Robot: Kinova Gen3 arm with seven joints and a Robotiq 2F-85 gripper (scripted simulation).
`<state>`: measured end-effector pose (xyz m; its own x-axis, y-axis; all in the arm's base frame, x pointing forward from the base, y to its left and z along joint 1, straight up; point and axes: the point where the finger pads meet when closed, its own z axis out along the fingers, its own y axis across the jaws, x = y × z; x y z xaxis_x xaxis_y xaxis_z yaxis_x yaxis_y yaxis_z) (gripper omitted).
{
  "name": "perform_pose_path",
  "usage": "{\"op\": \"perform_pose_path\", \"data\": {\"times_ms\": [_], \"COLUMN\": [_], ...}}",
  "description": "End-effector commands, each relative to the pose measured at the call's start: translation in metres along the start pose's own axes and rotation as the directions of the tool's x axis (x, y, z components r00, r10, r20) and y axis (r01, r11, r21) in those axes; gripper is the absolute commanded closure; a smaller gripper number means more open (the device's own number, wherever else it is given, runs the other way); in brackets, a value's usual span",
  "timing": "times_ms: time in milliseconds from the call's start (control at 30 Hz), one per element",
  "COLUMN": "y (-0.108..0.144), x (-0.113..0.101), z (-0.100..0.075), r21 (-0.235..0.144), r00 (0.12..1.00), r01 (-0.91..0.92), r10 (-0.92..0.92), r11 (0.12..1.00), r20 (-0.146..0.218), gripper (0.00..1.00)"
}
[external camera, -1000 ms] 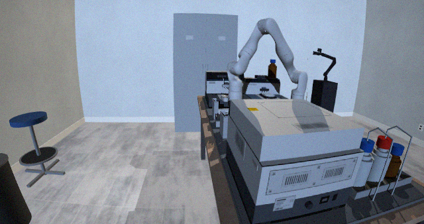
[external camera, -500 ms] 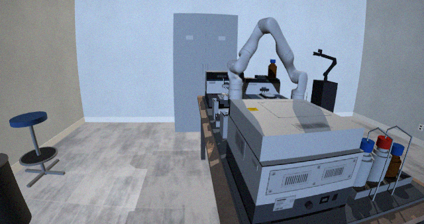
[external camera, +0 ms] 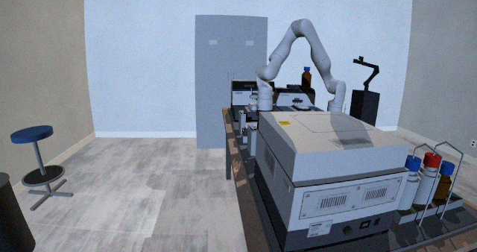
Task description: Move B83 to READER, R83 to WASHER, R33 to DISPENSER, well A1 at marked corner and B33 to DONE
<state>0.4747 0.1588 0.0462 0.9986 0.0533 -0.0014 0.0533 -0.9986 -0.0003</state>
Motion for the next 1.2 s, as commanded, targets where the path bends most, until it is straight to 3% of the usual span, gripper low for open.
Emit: {"op": "perform_pose_path", "data": {"times_ms": [0,1167], "y": [0.0,0.0], "x": [0.001,0.001], "z": [-0.002,-0.023], "r21": [0.001,0.001], "r00": [1.0,1.0], "r01": [0.0,0.0], "r10": [0.0,0.0], "r11": [1.0,1.0], "r20": [-0.002,-0.002], "gripper": [0.06,0.06]}}
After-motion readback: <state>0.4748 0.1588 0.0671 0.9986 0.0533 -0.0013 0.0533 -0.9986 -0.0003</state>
